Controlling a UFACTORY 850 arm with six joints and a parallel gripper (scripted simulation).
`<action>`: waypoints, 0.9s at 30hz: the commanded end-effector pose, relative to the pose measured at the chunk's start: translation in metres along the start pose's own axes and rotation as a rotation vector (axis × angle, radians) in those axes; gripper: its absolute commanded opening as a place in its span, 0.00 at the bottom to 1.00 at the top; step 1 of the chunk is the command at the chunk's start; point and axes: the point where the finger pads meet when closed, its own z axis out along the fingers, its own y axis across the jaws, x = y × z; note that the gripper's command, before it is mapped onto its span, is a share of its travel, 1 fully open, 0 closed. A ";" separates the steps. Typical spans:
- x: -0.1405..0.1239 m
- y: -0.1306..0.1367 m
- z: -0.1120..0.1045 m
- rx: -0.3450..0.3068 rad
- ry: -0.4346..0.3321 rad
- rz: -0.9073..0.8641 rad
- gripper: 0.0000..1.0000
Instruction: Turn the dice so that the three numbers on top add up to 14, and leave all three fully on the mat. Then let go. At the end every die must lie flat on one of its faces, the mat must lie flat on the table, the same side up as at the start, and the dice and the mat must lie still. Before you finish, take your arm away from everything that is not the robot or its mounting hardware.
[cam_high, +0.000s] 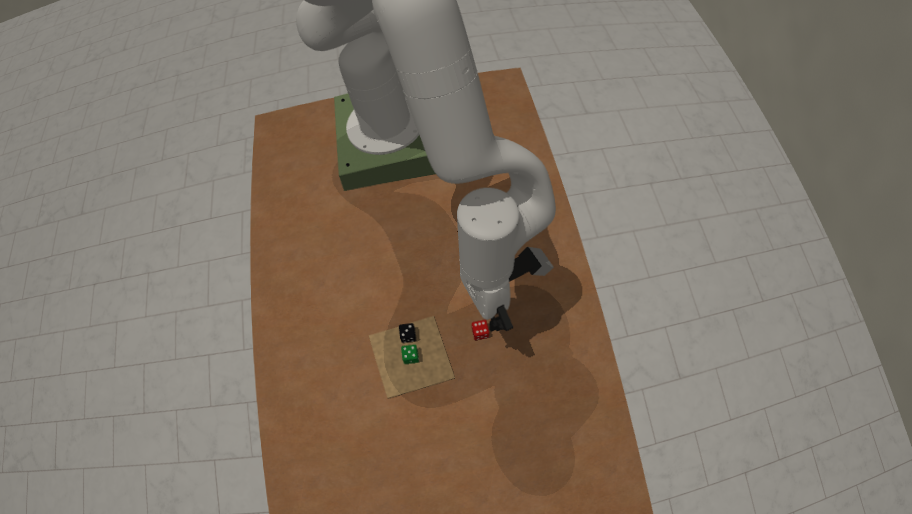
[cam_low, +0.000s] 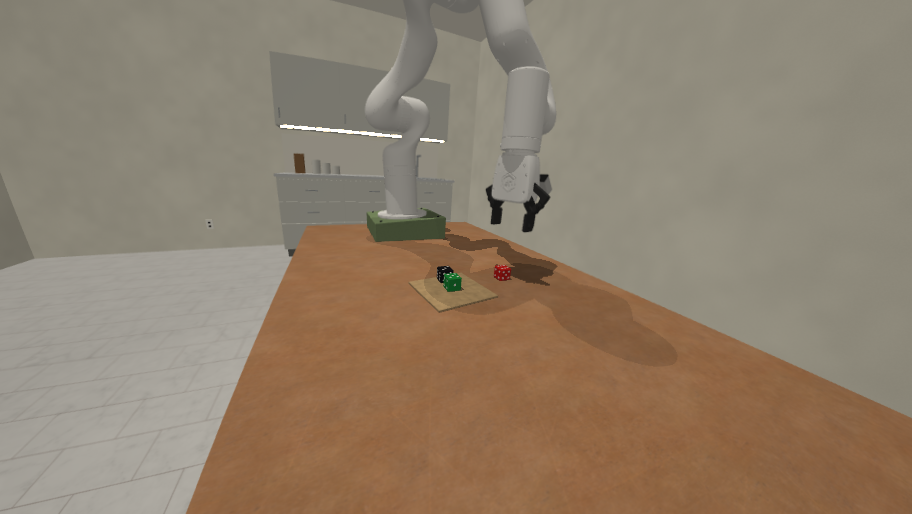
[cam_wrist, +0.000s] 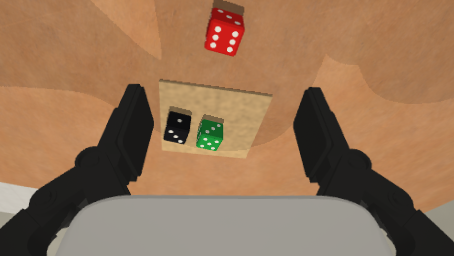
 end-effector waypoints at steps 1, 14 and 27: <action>-0.001 0.001 0.001 -0.002 0.002 -0.104 1.00; -0.005 0.001 0.012 -0.002 0.002 -0.584 1.00; -0.008 0.000 0.021 -0.002 0.001 -0.999 1.00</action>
